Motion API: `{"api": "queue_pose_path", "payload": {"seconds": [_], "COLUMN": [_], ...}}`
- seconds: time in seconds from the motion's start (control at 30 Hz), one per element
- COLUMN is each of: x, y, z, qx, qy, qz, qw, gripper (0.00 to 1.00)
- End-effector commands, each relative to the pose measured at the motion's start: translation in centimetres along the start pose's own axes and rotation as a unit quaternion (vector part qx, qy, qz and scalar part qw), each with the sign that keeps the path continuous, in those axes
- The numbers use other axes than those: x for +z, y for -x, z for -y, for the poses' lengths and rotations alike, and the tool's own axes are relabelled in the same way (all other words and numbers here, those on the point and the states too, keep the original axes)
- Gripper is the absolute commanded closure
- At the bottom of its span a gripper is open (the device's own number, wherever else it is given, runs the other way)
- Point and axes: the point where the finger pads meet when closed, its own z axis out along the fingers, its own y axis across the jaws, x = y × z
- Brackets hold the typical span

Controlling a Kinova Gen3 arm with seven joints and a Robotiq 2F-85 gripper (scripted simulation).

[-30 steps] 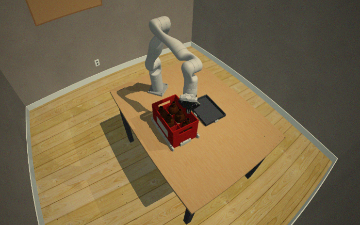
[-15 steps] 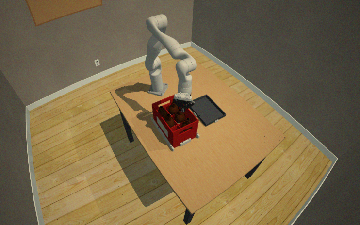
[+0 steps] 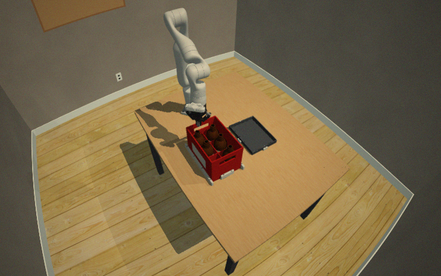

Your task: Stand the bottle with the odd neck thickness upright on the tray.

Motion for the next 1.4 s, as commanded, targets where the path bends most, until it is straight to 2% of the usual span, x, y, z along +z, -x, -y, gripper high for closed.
{"api": "queue_pose_path", "payload": {"seconds": [0.0,0.13,0.17,1.37], "x": [-0.87,-0.87,-0.87,-0.87], "y": [0.56,0.58,0.58,0.58], "z": [-1.16,-1.19,-1.19,-1.19], "qx": [0.006,0.006,0.006,0.006], "qy": [-0.013,-0.013,-0.013,-0.013], "qz": [-0.006,-0.006,-0.006,-0.006], "qw": [1.000,1.000,1.000,1.000], "gripper": [1.00,1.00,0.36,0.36]}}
